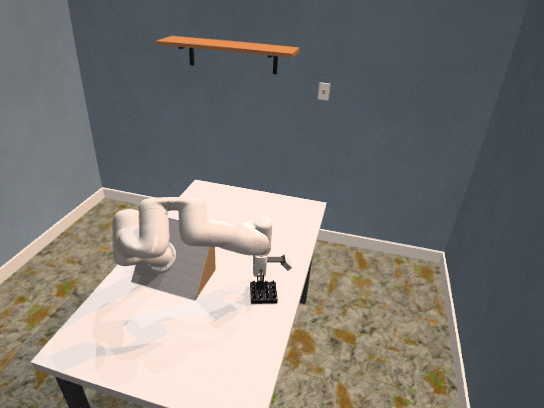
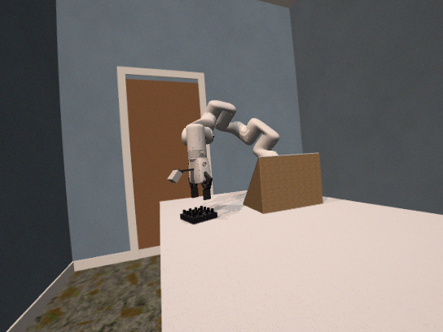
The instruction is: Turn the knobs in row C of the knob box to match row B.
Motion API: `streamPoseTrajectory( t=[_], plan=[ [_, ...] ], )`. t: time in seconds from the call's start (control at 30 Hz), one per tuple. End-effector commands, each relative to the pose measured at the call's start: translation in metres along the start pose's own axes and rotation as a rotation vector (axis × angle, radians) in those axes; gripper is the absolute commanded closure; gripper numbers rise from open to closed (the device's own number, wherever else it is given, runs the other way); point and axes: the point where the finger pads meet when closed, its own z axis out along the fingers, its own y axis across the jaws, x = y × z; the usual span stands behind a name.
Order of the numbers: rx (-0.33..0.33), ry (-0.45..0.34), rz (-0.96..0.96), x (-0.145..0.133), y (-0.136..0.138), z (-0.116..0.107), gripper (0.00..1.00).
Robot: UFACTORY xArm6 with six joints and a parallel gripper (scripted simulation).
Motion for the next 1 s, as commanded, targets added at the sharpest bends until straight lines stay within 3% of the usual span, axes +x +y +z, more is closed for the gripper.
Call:
streamPoseTrajectory(
  t=[0.0,0.97],
  plan=[
    [0.000,0.004,0.001,0.000,0.000,-0.001,0.00],
    [-0.001,0.005,0.001,-0.041,0.000,-0.001,0.00]
  ],
)
